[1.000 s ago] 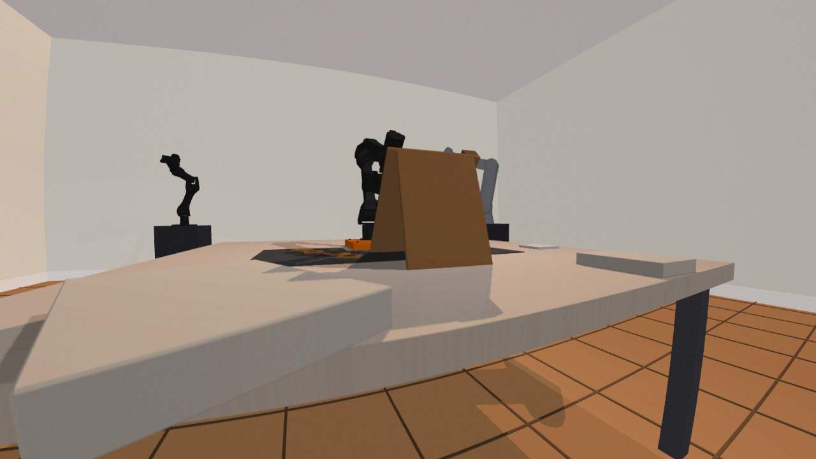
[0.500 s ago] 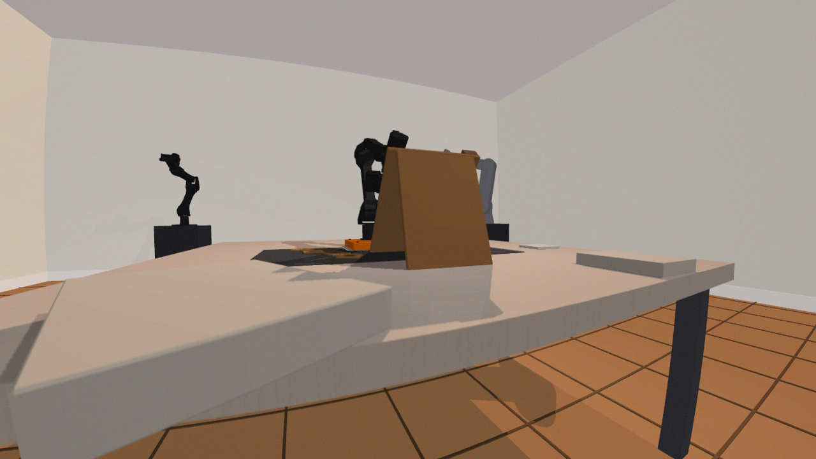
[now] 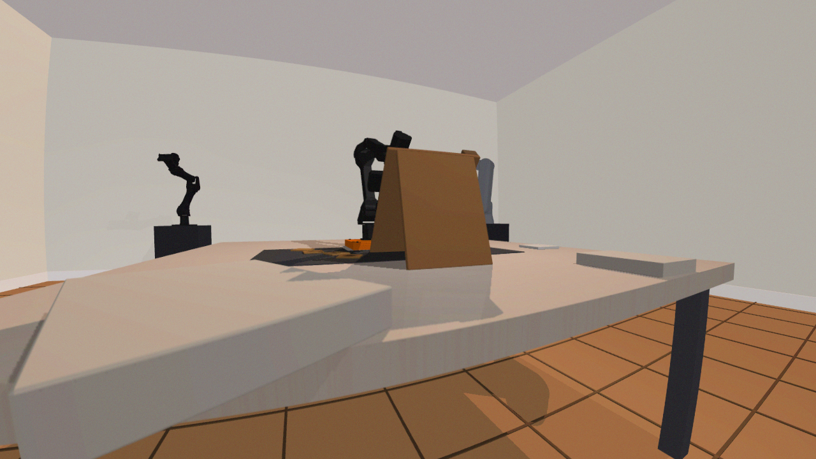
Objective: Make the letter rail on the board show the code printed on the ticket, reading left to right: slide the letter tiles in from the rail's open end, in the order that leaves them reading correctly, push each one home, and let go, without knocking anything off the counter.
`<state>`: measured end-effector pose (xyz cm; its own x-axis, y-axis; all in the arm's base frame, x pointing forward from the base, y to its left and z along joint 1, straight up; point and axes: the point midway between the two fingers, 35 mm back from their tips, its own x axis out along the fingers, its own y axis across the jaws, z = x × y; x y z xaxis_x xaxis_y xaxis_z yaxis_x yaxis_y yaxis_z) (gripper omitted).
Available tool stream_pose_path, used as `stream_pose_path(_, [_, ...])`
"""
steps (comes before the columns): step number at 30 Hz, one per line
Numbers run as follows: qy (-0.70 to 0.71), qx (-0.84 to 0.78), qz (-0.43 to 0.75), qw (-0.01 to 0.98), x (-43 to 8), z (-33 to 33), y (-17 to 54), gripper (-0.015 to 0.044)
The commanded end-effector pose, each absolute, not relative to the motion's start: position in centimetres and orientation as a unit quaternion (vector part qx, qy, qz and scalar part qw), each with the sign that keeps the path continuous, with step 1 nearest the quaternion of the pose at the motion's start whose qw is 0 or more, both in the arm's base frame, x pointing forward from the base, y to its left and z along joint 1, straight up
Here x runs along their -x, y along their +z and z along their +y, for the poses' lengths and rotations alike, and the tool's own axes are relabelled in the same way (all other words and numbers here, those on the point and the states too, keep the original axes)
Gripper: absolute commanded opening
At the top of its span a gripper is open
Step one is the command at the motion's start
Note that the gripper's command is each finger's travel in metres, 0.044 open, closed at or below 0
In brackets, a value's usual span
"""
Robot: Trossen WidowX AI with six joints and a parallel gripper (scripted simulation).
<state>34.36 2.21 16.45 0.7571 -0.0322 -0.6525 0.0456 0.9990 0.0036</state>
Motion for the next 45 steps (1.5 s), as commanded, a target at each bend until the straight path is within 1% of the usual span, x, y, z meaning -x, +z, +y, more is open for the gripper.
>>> stream_pose_path(1, [-0.023, -0.011, 0.348, 0.937, -34.4, 2.4, 16.5, 0.0])
stream_pose_path(45, [-0.023, -0.012, 0.348, 0.937, -34.5, 4.9, 16.4, 0.0])
